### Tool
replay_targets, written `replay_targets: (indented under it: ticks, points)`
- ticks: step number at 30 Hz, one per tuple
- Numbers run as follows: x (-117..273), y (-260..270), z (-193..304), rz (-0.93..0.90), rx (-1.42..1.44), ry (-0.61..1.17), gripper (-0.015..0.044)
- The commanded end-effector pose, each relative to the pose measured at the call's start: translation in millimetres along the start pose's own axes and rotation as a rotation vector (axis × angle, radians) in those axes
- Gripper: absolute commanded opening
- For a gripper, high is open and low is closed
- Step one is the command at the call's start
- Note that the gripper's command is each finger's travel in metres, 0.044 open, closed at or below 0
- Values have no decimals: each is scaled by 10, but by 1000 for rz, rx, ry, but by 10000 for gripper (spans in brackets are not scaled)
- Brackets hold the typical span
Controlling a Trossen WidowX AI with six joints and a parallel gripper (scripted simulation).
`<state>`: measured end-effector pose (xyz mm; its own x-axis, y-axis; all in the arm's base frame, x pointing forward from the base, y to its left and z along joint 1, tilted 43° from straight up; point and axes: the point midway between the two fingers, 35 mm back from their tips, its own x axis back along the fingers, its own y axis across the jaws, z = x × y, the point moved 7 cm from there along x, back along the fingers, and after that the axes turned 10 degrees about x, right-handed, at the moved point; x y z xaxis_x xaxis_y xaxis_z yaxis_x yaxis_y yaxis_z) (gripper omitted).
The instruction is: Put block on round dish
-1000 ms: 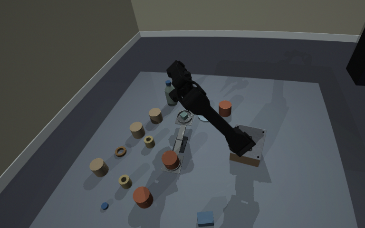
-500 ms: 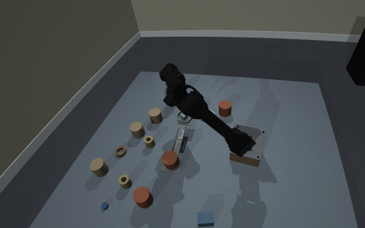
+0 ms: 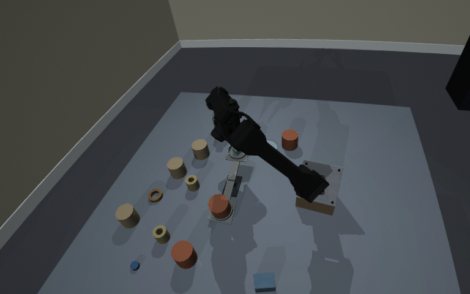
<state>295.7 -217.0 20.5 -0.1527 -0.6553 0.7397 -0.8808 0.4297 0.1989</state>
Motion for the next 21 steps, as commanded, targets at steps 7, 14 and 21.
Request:
replay_targets:
  ticks: [7, 14, 21]
  points:
    - [-176, 2, -7, -3, -4, -4, 260]
    - [-288, 6, -8, -3, -3, -4, 260]
    - [-328, 8, -9, -3, -3, -5, 181]
